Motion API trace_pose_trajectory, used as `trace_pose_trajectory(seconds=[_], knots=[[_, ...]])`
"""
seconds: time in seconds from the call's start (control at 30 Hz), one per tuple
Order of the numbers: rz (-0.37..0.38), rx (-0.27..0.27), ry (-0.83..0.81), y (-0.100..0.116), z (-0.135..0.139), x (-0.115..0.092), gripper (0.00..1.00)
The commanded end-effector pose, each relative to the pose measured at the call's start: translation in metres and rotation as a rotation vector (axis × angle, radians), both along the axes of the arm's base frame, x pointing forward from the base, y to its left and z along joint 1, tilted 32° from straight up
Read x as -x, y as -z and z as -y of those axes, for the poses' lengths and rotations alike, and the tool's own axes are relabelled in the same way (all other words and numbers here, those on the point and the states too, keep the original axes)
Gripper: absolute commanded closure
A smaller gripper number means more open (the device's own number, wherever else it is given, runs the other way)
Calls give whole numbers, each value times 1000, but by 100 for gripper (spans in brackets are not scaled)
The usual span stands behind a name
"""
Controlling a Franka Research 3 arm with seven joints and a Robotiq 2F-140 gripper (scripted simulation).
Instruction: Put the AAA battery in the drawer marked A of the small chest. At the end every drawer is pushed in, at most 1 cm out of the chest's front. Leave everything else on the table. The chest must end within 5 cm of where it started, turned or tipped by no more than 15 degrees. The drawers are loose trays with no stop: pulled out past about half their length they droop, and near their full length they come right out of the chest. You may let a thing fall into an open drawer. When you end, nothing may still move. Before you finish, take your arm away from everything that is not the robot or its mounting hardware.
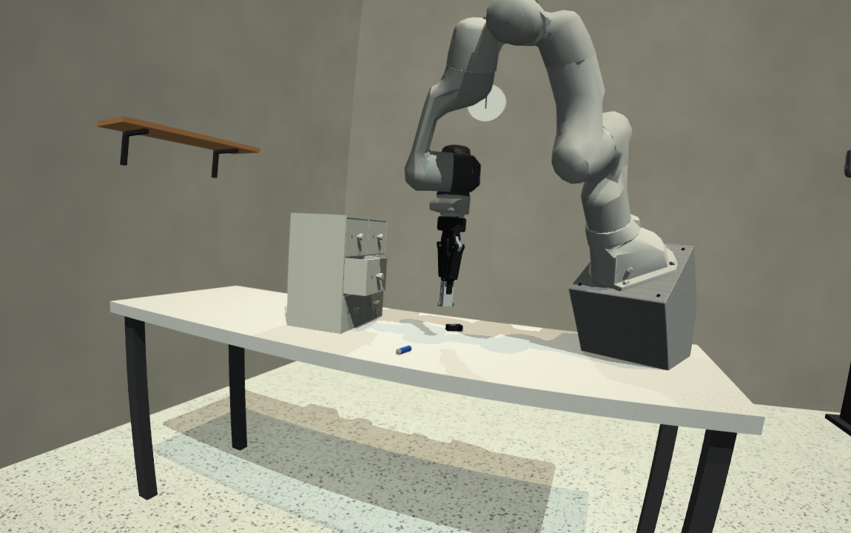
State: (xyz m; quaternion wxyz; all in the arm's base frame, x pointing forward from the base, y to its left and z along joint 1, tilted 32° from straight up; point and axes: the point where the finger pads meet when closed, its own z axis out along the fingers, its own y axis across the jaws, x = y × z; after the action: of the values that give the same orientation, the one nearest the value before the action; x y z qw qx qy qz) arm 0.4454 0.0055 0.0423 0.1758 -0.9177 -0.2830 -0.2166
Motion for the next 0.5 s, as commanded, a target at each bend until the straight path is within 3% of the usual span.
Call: trace_pose_trajectory(seconds=[0.0, 0.47], knots=[[-12, -2, 13, 2, 2, 3, 97], [21, 20, -51, 2, 3, 1, 97]])
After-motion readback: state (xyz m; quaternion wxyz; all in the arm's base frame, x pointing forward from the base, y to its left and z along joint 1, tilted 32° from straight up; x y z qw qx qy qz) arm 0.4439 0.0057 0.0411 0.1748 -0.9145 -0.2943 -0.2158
